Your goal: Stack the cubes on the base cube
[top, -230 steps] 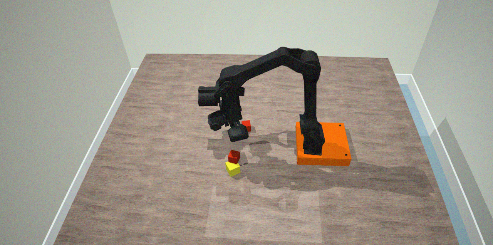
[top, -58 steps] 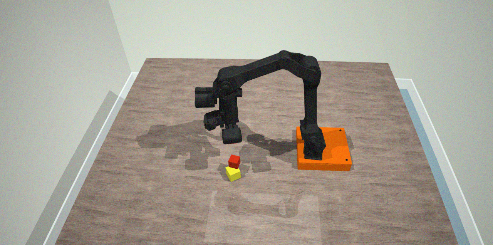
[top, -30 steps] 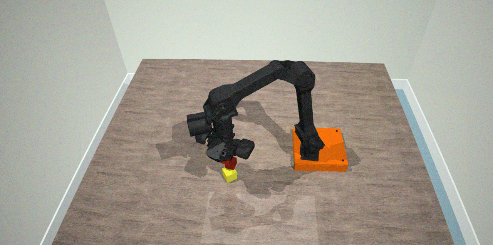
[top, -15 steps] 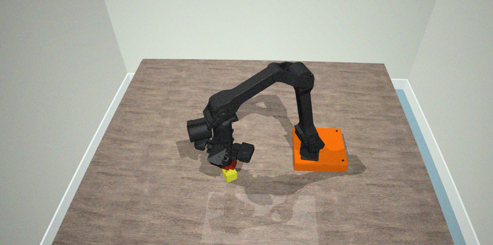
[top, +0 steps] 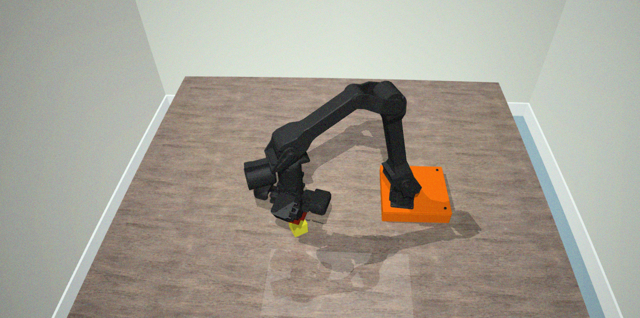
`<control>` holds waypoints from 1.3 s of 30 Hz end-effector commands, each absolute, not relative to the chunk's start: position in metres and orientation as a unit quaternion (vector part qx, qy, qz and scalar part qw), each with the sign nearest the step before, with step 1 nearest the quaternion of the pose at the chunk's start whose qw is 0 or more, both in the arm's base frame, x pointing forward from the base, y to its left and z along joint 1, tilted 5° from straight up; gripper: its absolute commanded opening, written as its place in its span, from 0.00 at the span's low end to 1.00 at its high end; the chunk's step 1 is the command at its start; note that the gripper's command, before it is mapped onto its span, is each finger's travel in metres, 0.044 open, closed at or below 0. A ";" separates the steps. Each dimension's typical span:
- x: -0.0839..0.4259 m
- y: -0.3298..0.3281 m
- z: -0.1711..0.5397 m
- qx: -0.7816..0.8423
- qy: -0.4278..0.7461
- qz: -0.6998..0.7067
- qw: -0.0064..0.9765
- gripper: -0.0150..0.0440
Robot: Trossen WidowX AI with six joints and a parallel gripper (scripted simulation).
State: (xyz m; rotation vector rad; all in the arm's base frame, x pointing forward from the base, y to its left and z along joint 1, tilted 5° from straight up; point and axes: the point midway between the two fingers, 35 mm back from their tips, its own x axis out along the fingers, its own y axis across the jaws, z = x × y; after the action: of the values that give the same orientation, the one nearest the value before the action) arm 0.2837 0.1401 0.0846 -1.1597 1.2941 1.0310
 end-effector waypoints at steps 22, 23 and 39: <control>0.285 0.139 0.055 -0.485 0.543 0.434 0.531 0.43; 0.285 0.139 0.055 -0.485 0.543 0.434 0.531 0.43; 0.285 0.139 0.054 -0.484 0.543 0.433 0.532 0.43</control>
State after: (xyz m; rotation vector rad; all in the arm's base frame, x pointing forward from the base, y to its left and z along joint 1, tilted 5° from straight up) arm 0.2857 0.1389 0.0544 -1.1562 1.2972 1.0281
